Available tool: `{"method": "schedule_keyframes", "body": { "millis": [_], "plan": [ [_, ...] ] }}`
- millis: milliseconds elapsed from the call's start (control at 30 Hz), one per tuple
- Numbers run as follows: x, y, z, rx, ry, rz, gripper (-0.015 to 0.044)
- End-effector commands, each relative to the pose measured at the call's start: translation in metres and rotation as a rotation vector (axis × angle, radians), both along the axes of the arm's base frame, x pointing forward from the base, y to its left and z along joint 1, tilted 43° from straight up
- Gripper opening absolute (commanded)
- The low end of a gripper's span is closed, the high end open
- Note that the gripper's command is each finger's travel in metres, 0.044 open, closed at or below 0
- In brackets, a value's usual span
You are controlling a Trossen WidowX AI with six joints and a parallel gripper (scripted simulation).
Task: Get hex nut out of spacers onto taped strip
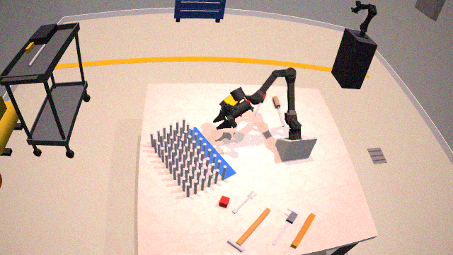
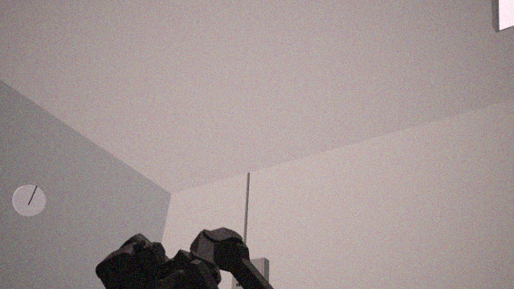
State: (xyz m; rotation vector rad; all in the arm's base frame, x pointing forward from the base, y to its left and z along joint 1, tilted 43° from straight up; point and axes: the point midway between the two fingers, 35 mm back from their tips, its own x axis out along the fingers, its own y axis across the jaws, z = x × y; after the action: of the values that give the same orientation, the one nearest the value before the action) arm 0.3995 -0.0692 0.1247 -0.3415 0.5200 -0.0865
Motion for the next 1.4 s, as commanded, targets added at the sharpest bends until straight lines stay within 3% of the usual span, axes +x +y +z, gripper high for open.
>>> {"method": "schedule_keyframes", "body": {
  "millis": [0,300,600,933,1367],
  "plan": [
    [0.0,-0.004,0.002,0.007,-0.001,-0.008,0.044],
    [-0.022,-0.096,0.058,0.02,-0.025,-0.238,0.044],
    [-0.085,-0.188,0.119,0.071,-0.059,-0.516,0.044],
    [-0.191,-0.247,0.164,0.087,-0.052,-0.794,0.044],
    [-0.377,-0.279,0.17,0.417,-0.091,-1.403,0.044]
  ]
}}
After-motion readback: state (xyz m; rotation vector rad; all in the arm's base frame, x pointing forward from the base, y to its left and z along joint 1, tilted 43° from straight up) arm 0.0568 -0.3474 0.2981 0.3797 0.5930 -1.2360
